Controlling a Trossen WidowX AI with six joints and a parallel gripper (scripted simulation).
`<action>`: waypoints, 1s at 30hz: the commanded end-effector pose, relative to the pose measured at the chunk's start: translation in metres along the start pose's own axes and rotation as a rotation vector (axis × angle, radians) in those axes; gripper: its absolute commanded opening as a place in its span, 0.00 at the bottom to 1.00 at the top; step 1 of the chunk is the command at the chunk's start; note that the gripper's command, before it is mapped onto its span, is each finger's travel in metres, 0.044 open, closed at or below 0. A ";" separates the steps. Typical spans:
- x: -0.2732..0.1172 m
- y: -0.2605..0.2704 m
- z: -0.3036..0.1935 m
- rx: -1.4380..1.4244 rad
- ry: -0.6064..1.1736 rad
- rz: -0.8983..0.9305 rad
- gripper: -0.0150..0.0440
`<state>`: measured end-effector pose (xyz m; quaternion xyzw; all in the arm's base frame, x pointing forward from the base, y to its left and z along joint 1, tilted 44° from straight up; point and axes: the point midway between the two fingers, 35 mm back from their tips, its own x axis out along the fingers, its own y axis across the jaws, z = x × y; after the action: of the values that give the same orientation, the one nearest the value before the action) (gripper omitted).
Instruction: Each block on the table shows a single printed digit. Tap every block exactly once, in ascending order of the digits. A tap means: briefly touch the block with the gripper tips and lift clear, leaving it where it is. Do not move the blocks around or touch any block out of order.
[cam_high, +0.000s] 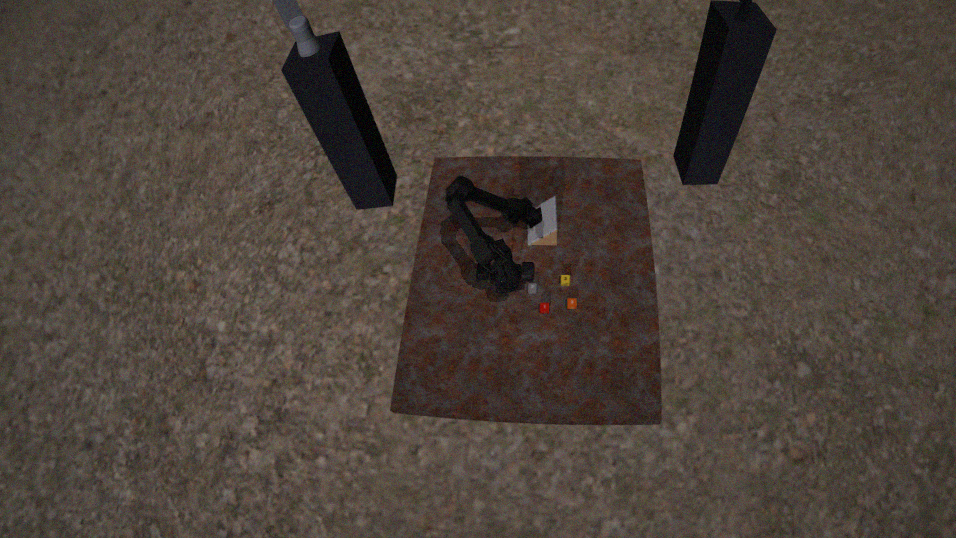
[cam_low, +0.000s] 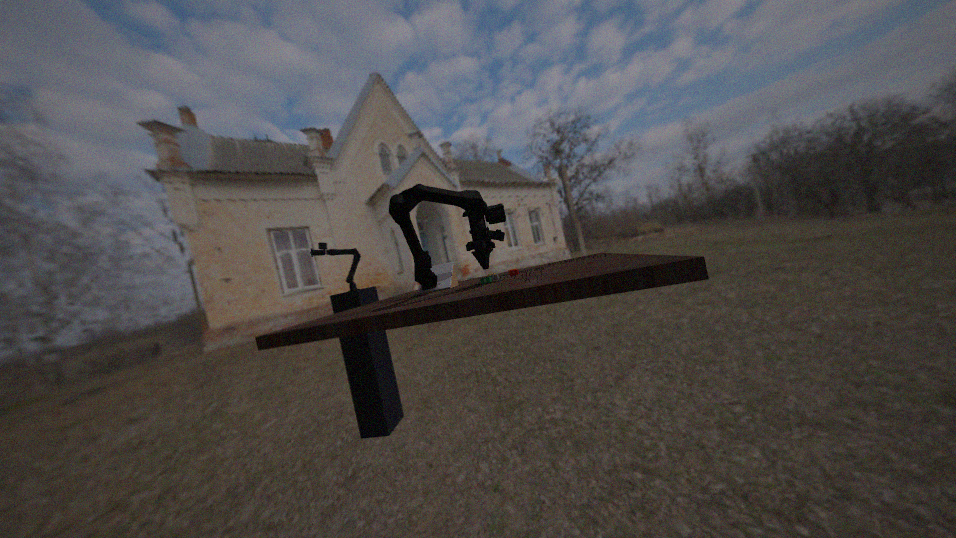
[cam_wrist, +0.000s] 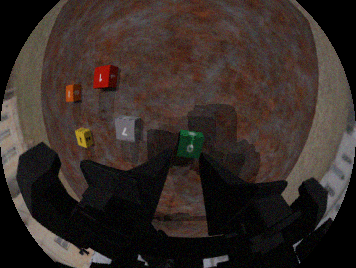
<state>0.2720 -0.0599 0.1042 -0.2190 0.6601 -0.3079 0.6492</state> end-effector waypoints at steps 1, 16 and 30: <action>0.004 -0.001 0.000 -0.004 -0.018 -0.002 0.31; 0.010 0.000 0.000 -0.004 -0.018 -0.002 0.29; 0.032 -0.001 0.001 -0.003 -0.018 -0.003 0.29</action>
<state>0.2728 -0.0785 0.0866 -0.2191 0.6524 -0.3067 0.6575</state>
